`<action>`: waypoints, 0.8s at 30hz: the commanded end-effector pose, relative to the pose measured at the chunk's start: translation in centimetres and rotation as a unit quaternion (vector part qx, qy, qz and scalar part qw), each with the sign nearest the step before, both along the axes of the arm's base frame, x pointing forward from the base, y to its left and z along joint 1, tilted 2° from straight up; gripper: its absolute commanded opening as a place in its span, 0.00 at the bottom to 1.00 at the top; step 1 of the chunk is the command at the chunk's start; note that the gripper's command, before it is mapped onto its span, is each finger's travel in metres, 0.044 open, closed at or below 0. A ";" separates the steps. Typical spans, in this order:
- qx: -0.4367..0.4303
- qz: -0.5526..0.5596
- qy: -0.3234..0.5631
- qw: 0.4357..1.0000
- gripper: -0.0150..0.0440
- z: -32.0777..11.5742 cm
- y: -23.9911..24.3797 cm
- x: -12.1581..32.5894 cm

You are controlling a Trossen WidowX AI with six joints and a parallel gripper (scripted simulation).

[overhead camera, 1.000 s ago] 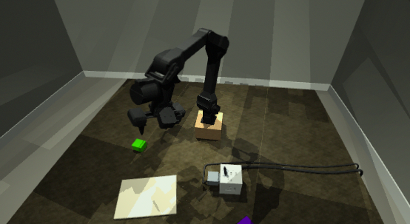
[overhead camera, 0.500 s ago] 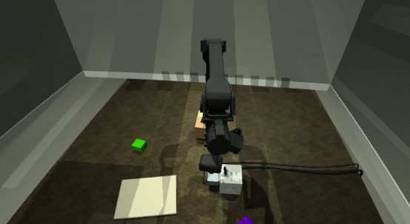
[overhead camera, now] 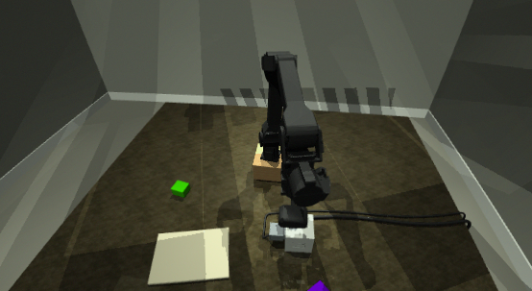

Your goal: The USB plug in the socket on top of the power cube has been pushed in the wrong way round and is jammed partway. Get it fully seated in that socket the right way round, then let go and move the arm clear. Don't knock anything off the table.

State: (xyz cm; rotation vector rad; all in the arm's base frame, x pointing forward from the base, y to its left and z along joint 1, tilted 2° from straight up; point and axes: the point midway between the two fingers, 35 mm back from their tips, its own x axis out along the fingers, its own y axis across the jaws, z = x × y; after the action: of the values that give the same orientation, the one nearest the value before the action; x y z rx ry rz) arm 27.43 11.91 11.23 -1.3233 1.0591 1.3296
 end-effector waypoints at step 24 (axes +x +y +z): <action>0.002 -0.002 0.002 1.000 1.00 -2.7 0.3 0.1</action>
State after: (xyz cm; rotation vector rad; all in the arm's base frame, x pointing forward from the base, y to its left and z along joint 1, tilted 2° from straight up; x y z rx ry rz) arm 27.59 12.19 9.10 -1.3249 1.0548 1.3296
